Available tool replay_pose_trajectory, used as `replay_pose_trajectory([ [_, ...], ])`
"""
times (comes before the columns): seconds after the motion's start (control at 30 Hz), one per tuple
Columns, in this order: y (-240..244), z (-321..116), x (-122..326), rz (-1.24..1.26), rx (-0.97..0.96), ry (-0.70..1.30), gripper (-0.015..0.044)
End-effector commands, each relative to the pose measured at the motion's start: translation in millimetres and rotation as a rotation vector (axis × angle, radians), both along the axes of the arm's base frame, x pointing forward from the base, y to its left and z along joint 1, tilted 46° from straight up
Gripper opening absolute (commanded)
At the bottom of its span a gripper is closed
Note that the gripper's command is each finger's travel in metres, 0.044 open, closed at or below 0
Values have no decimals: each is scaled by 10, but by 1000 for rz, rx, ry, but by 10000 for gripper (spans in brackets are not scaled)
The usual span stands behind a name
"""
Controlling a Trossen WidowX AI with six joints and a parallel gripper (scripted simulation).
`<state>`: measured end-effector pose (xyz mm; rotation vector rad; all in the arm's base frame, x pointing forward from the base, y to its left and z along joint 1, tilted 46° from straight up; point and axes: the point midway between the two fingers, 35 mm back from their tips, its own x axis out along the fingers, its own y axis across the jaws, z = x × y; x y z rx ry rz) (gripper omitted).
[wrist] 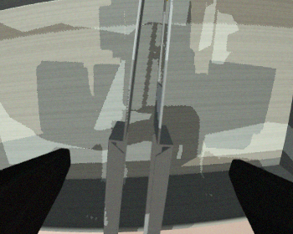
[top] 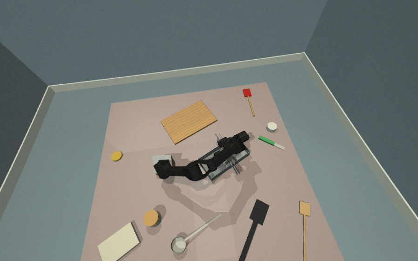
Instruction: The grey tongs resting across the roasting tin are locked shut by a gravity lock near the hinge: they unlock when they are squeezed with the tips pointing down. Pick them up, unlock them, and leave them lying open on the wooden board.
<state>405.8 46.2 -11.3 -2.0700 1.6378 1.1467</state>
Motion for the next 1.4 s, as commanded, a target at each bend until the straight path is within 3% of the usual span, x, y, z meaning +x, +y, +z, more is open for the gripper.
replay_pose_trajectory([
  [0.0, -60, -54, -13, 5, -8, 7, 440],
  [0.5, -209, -190, -19, 5, -11, 7, 440],
  [0.87, -186, -169, -4, -1, -3, 1, 151],
  [1.37, -186, -169, -4, -1, -3, 1, 51],
])
